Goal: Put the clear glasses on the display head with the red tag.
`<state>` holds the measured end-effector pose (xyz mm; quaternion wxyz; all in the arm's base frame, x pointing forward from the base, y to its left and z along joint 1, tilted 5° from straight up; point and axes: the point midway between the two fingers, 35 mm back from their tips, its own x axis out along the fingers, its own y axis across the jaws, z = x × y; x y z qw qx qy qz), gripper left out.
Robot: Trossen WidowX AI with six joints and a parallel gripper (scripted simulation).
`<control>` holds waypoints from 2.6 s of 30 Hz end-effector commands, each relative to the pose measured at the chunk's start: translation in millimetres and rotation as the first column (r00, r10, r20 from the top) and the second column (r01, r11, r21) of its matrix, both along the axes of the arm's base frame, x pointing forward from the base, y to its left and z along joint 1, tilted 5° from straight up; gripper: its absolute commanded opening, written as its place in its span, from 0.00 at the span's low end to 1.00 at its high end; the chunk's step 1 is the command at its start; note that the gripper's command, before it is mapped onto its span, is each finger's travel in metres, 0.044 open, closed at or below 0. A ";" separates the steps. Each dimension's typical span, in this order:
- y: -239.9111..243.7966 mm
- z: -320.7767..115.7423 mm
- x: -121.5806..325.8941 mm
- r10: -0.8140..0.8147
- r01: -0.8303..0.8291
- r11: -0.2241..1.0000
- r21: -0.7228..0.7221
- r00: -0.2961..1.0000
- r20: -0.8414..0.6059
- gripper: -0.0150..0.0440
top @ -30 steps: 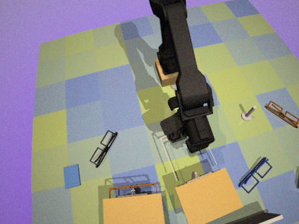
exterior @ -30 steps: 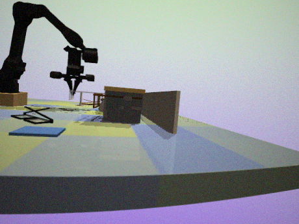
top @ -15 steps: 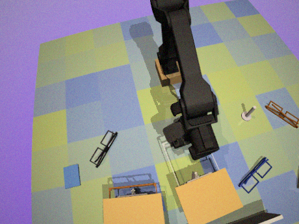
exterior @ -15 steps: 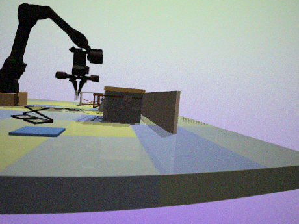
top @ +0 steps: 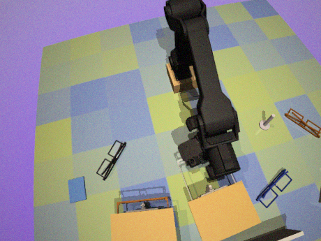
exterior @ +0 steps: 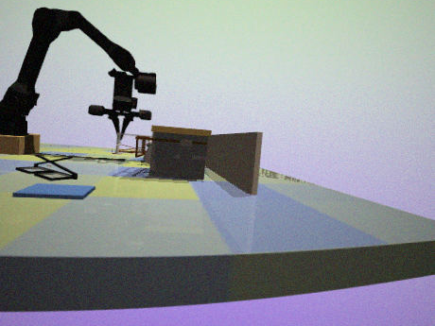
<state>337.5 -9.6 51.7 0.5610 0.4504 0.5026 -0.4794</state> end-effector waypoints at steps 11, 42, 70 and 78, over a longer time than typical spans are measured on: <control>2.4 1.4 21.0 -0.003 0.003 1.000 -0.004 1.000 0.005 0.25; 8.3 3.1 66.0 -0.003 0.003 1.000 -0.003 1.000 0.009 0.25; 11.1 3.4 87.6 -0.003 0.003 1.000 -0.003 1.000 0.011 0.25; 10.7 -1.0 87.4 -0.003 0.003 1.000 -0.003 1.000 0.011 0.25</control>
